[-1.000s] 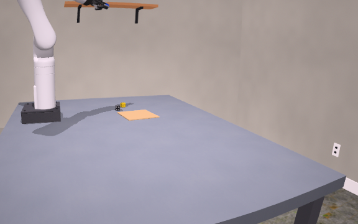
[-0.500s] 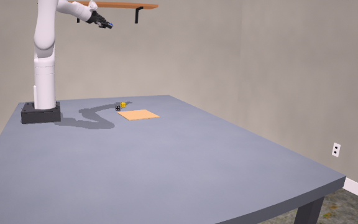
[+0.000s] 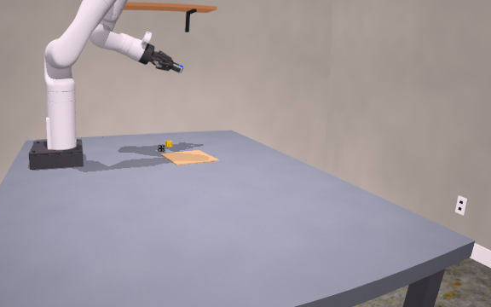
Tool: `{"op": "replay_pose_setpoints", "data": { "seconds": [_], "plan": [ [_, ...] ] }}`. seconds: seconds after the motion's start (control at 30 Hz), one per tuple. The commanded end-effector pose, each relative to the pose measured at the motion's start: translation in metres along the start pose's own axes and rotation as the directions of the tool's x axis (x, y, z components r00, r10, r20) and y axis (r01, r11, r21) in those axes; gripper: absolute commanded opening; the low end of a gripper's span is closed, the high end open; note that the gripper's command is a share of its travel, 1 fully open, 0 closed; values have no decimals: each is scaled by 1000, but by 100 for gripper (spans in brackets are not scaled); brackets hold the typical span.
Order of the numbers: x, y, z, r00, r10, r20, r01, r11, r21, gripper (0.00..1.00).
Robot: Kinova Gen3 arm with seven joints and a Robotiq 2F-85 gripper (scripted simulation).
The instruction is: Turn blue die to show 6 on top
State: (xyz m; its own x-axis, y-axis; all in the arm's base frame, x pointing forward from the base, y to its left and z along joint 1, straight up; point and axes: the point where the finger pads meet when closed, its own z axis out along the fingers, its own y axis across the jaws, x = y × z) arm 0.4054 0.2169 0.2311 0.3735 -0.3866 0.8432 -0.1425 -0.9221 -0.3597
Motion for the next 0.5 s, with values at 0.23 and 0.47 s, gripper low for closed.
{"op": "replay_pose_setpoints", "data": {
  "seconds": [0.23, 0.47],
  "plan": [
    [-47, 74, 39, 997, -80, 13, 81, 986, -149, 15],
    [-56, 164, 61, 993, -114, 10, 112, 942, -315, 15]
  ]
}}
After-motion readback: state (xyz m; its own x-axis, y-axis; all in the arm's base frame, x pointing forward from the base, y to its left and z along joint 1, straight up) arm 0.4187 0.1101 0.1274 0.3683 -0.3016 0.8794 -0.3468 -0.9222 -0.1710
